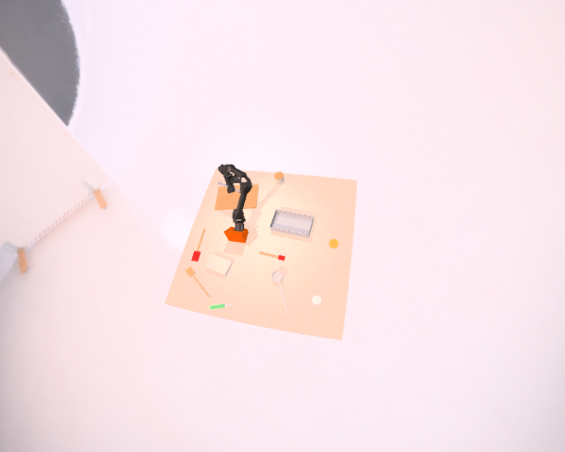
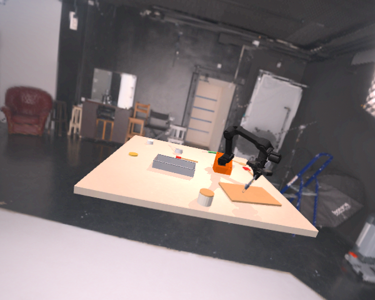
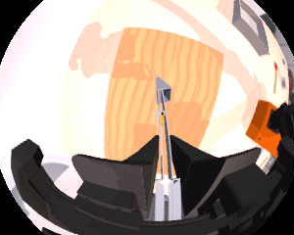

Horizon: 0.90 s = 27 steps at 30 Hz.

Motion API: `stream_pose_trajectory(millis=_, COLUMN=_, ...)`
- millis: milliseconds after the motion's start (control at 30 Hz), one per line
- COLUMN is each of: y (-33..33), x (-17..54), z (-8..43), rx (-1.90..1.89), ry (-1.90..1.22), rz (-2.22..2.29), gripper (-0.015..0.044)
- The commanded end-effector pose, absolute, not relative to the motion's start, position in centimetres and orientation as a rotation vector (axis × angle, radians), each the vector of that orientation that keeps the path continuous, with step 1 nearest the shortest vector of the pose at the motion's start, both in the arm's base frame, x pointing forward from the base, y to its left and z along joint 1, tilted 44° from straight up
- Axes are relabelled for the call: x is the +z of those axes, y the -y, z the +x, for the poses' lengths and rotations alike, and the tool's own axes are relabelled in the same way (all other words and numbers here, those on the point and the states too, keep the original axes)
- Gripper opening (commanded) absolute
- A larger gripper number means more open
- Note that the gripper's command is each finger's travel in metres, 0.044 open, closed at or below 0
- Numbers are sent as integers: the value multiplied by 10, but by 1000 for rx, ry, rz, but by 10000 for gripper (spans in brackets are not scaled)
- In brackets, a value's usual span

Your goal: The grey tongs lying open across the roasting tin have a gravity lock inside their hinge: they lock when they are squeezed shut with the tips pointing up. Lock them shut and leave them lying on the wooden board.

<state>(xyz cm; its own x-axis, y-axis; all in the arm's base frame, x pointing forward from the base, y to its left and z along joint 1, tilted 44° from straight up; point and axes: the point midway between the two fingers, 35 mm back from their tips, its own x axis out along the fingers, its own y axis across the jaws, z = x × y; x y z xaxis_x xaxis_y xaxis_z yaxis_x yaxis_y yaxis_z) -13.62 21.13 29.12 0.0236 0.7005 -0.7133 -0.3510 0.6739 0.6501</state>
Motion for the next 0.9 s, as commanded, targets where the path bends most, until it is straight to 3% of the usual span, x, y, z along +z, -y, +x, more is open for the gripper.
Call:
stream_pose_trajectory(millis=0, y=-215, x=286, z=-137, rx=839, ry=-1314, rz=323, gripper=-150)
stream_pose_trajectory(millis=867, y=-245, x=257, z=-133, rx=846, ry=-1311, rz=328, gripper=-150)
